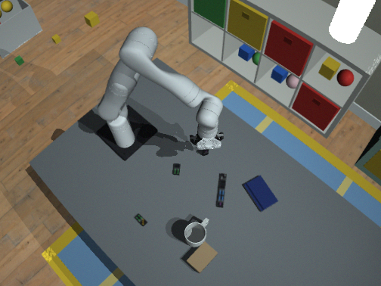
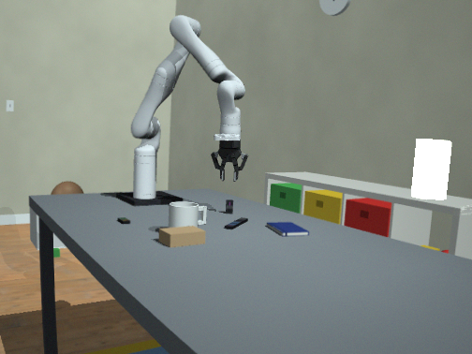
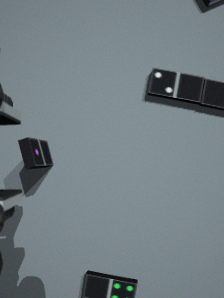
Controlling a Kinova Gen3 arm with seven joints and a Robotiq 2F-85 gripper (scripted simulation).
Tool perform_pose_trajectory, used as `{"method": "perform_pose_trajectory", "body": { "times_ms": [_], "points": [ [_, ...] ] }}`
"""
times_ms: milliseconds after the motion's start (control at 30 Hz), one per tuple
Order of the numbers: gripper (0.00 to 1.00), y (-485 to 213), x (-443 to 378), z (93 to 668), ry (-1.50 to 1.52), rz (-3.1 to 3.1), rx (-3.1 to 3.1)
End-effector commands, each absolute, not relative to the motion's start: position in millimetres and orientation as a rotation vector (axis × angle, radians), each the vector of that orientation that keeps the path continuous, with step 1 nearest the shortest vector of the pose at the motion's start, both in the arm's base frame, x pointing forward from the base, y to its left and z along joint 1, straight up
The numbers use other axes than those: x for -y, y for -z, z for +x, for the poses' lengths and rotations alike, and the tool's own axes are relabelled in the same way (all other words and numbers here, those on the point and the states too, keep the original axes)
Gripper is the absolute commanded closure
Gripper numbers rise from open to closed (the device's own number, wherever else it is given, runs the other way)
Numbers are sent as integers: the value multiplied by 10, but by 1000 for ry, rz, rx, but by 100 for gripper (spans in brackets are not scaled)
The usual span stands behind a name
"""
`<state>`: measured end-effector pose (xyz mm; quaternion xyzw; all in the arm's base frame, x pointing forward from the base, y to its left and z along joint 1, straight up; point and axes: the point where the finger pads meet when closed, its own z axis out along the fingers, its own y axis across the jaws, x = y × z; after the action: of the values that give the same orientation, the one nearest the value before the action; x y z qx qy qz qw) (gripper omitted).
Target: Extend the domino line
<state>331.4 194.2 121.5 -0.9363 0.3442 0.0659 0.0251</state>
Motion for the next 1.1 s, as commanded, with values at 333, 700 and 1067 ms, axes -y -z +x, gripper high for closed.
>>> {"method": "perform_pose_trajectory", "body": {
  "times_ms": [333, 700, 1067],
  "points": [
    [53, -1215, -1949, 3300, -217, -2895, -1063],
    [53, -951, -2074, 3198, -56, -3026, -801],
    [53, -891, -2102, 3171, -12, -3057, -726]
  ]
}}
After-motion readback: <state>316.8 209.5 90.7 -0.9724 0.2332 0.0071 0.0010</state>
